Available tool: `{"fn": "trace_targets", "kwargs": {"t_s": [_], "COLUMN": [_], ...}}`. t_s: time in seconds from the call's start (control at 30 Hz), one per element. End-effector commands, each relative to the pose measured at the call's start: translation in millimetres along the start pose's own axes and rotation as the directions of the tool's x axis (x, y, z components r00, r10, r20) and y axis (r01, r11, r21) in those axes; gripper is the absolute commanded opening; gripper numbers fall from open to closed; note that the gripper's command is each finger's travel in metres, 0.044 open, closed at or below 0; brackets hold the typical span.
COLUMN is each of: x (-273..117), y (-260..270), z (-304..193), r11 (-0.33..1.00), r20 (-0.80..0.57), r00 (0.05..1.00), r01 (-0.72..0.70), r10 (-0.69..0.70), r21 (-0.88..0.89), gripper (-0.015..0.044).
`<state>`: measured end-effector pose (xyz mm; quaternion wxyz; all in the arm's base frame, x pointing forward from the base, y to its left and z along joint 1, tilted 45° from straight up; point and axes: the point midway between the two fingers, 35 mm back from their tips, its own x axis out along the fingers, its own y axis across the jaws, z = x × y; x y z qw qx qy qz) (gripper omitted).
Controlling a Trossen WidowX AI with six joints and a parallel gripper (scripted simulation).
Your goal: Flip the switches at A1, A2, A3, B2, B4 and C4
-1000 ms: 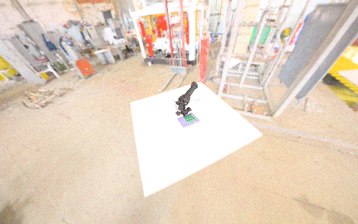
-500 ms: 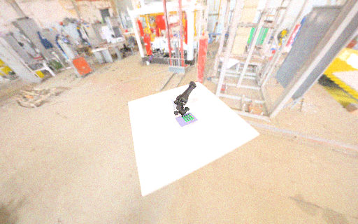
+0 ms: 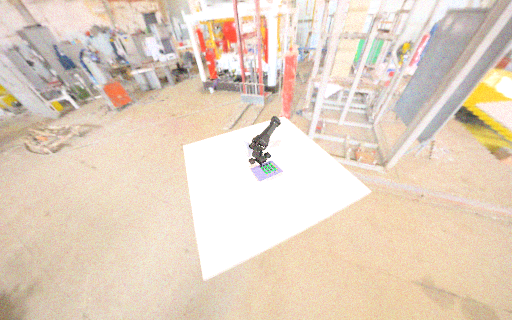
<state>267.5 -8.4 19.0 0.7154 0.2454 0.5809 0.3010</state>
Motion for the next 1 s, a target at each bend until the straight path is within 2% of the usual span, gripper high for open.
{"fn": "trace_targets", "kwargs": {"t_s": [0.0,0.07,0.13,0.23,0.4,0.97], "x": [-27.8,-52.2,-60.7,-61.0,-66.5,-66.7], "y": [-3.5,-2.4,-1.5,0.0,39.6,41.7], "z": [3.9,3.6,3.1,5.5,50.8,52.5], "r11": [1.000,1.000,1.000,1.000,1.000,1.000], "r20": [-0.001,-0.011,-0.014,-0.014,-0.013,-0.013], "r00": [1.000,1.000,1.000,1.000,1.000,1.000], "r01": [0.012,0.009,0.007,0.008,0.005,0.005], "r10": [-0.012,-0.009,-0.007,-0.008,-0.006,-0.005], "r21": [-0.004,-0.003,-0.003,-0.004,-0.004,-0.003], "gripper": [0.0000,0.0000,0.0000,0.0000,0.0000,0.0000]}}
